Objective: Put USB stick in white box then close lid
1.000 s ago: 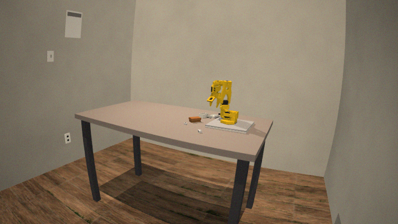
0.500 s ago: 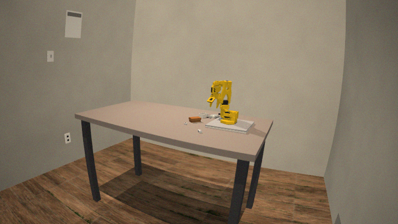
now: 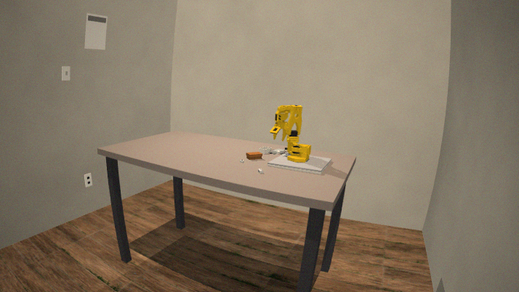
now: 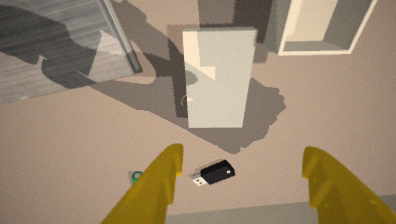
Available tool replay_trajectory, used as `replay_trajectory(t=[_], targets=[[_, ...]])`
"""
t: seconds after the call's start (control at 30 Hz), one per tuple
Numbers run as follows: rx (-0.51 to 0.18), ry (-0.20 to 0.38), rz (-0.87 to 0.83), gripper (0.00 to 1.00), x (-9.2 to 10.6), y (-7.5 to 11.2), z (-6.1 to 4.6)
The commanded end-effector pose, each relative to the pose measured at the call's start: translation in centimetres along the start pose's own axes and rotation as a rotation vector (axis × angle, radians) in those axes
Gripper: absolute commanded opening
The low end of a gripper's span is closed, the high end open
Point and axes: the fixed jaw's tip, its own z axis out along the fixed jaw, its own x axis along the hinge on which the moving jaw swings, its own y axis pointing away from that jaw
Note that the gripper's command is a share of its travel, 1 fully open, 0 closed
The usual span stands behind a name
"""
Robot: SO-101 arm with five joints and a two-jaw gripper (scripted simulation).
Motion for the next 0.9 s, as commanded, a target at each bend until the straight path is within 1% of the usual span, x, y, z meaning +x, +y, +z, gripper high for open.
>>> replay_trajectory(t=[0.0, 0.77, 0.87], targets=[[-0.009, -0.008, -0.001, 0.3, -0.06, 0.23, 0.22], [-0.008, -0.008, 0.0, 0.3, -0.15, 0.39, 0.35], [-0.009, -0.008, 0.034, 0.3, 0.14, 0.25, 0.26]])
